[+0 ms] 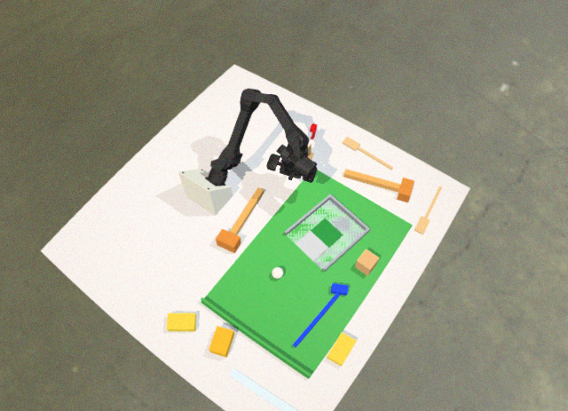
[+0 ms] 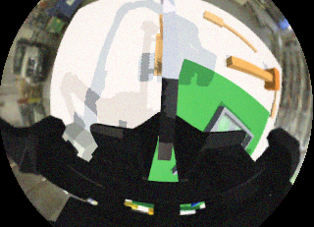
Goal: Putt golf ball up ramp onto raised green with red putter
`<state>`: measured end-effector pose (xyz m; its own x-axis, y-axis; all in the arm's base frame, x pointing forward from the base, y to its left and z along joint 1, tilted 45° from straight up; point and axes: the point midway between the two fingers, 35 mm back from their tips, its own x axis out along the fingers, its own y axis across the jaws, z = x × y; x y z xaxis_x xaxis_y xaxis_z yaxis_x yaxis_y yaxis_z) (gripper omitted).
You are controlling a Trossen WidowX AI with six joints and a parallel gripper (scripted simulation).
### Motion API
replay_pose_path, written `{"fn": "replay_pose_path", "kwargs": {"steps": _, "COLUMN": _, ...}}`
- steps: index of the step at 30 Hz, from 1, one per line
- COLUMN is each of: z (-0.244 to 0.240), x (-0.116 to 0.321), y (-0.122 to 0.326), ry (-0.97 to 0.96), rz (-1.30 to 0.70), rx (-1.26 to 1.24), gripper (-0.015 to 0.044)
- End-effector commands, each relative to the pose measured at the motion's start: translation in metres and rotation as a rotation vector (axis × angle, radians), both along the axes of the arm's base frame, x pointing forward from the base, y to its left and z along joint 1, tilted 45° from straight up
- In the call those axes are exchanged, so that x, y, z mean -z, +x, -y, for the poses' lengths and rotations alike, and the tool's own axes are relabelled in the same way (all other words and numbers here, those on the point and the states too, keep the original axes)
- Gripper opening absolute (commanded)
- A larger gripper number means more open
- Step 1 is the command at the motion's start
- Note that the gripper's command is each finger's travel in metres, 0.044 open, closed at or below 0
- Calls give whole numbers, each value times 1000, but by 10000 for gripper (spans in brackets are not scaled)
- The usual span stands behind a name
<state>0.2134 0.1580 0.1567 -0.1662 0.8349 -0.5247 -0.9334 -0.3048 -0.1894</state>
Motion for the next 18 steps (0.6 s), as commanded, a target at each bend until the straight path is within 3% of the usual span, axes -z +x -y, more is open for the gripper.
{"fn": "replay_pose_path", "kwargs": {"steps": 1, "z": 13, "x": -16, "y": 2, "ry": 8, "rz": 2, "rx": -1, "gripper": 0}}
{"fn": "replay_pose_path", "kwargs": {"steps": 8, "z": 26, "x": -33, "y": 0, "ry": 19, "rz": -1, "rx": -1, "gripper": 0}}
{"fn": "replay_pose_path", "kwargs": {"steps": 18, "z": 52, "x": -2, "y": 19, "ry": -93, "rz": -124, "rx": 144, "gripper": 0}}
